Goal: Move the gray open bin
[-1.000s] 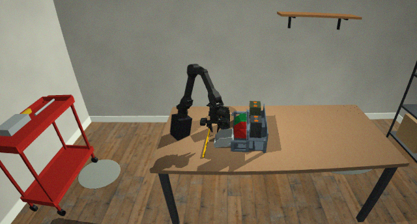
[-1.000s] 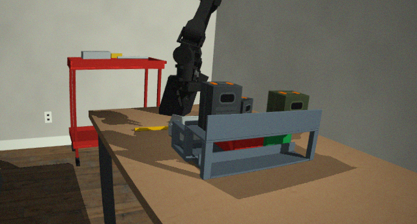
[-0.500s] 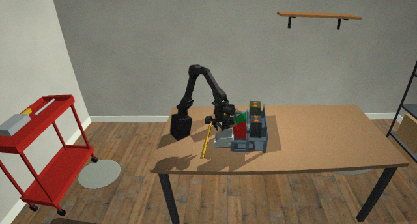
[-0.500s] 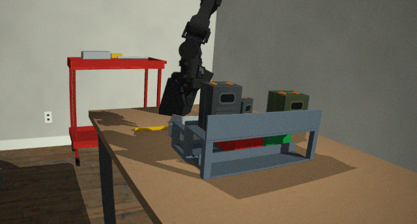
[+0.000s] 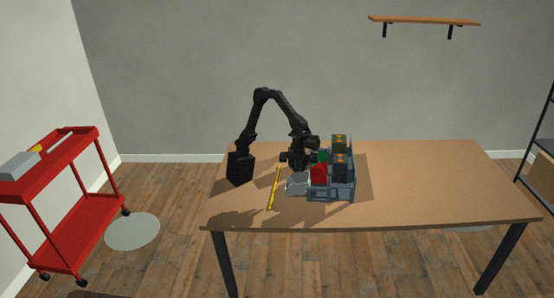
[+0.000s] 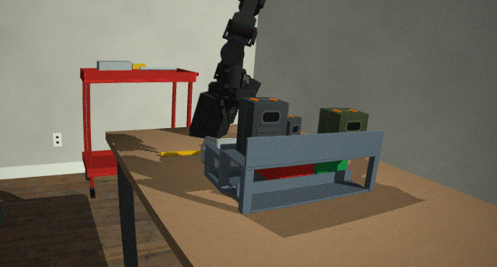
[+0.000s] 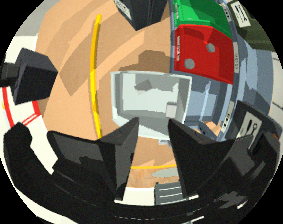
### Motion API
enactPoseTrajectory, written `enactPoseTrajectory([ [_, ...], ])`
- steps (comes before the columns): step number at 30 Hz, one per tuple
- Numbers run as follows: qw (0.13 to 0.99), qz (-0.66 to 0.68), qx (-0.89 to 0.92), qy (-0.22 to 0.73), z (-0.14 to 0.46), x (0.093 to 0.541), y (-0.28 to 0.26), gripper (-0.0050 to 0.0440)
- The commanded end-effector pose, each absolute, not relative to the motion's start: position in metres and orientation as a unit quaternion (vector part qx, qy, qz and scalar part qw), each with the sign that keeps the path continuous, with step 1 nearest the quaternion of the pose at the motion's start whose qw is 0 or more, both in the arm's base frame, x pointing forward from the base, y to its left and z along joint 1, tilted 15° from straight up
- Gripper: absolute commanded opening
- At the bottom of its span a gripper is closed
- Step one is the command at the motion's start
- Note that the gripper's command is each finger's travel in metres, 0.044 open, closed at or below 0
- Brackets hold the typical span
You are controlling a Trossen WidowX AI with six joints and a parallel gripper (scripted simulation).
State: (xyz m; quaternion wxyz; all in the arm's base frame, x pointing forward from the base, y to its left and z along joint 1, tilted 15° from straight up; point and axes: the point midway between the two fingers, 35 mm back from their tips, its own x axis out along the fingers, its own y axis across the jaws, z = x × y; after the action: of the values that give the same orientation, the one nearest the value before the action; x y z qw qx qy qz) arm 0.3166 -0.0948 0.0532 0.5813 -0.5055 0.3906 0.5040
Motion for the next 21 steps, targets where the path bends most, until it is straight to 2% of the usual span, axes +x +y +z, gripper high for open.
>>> enactPoseTrajectory([
  [1, 0.583, 0.5, -0.508, 0.391, 0.059, 0.321, -0.096, 0.015],
  [6, 0.583, 0.5, -0.508, 0.391, 0.059, 0.321, -0.096, 0.015],
  [11, 0.583, 0.499, -0.508, 0.391, 0.09, 0.365, -0.1, 0.015],
  [21, 0.583, 0.499, -0.508, 0.391, 0.09, 0.365, -0.1, 0.015],
])
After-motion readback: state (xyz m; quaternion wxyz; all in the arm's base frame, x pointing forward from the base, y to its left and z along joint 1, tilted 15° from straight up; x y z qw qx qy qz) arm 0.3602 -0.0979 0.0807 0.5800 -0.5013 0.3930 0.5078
